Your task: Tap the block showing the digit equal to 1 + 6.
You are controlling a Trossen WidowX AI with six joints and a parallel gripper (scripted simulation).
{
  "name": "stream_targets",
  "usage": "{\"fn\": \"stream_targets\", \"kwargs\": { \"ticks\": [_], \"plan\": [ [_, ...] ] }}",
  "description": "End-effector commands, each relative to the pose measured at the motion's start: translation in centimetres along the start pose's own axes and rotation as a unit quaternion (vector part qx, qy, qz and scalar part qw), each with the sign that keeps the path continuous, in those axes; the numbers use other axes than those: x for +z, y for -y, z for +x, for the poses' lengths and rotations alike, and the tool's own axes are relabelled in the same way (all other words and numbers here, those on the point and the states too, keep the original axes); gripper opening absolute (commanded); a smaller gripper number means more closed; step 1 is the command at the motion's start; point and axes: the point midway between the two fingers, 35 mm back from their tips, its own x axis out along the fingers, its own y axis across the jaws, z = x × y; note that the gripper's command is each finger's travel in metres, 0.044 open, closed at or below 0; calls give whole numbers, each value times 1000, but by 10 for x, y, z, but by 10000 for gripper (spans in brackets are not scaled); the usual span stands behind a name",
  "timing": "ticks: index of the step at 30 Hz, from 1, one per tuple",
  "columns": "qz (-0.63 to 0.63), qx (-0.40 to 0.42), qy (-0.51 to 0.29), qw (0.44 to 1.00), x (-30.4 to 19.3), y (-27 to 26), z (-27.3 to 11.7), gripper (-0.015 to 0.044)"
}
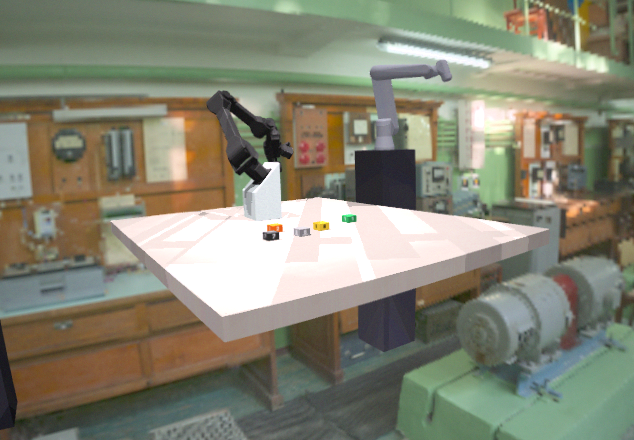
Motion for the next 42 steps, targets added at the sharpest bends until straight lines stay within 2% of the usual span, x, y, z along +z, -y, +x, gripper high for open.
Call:
{"fn": "stream_targets", "kwargs": {
  "ticks": [1,11,17,23,33,42],
  "plan": [
    [1,2,4,1000,3,-1,-3,400],
    [56,61,175,981,117,-3,-141,400],
    [101,63,269,956,170,34,-229,400],
    [155,42,346,925,203,94,-311,400],
    [259,-36,424,867,208,231,-422,400],
    [364,-133,426,818,157,371,-482,400]
  ]
}}
